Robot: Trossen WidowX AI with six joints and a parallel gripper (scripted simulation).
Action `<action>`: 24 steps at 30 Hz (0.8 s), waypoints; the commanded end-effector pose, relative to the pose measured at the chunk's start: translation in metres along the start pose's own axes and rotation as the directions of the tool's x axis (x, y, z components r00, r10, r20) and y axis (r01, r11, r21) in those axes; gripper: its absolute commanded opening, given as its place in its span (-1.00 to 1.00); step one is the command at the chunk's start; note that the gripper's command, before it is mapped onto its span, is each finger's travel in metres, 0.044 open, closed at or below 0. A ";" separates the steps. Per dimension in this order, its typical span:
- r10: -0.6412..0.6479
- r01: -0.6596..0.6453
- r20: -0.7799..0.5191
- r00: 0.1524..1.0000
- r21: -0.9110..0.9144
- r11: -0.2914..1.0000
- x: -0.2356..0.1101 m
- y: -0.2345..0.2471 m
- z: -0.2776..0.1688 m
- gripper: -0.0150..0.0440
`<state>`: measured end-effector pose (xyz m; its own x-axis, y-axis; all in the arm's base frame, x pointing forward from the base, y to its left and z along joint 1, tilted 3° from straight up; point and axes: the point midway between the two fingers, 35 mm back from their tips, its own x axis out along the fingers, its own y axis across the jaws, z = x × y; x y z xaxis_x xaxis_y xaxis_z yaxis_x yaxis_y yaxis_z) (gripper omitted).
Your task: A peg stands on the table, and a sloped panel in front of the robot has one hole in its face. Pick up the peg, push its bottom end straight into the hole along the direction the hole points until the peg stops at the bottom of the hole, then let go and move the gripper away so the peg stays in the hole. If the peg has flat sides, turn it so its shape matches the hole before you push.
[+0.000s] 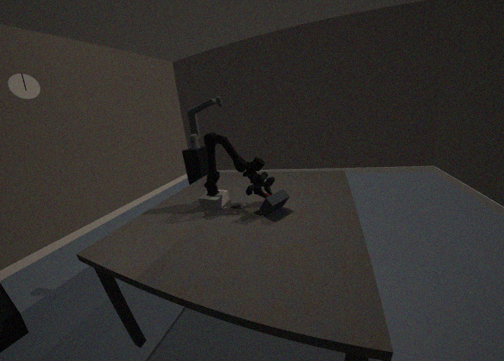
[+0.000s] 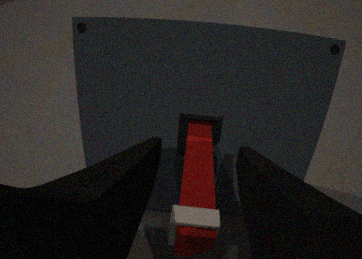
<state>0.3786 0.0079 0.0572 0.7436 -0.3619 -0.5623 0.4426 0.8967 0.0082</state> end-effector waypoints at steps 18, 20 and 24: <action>0.001 -0.001 -0.002 1.000 0.000 1.000 -0.015 0.002 0.001 1.00; 0.001 -0.001 -0.002 1.000 0.000 1.000 -0.018 0.003 0.001 1.00; 0.001 -0.001 -0.002 1.000 0.000 1.000 -0.023 0.003 0.001 1.00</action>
<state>0.3665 0.0182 0.0681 0.7424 -0.3581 -0.5663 0.4366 0.8996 0.0035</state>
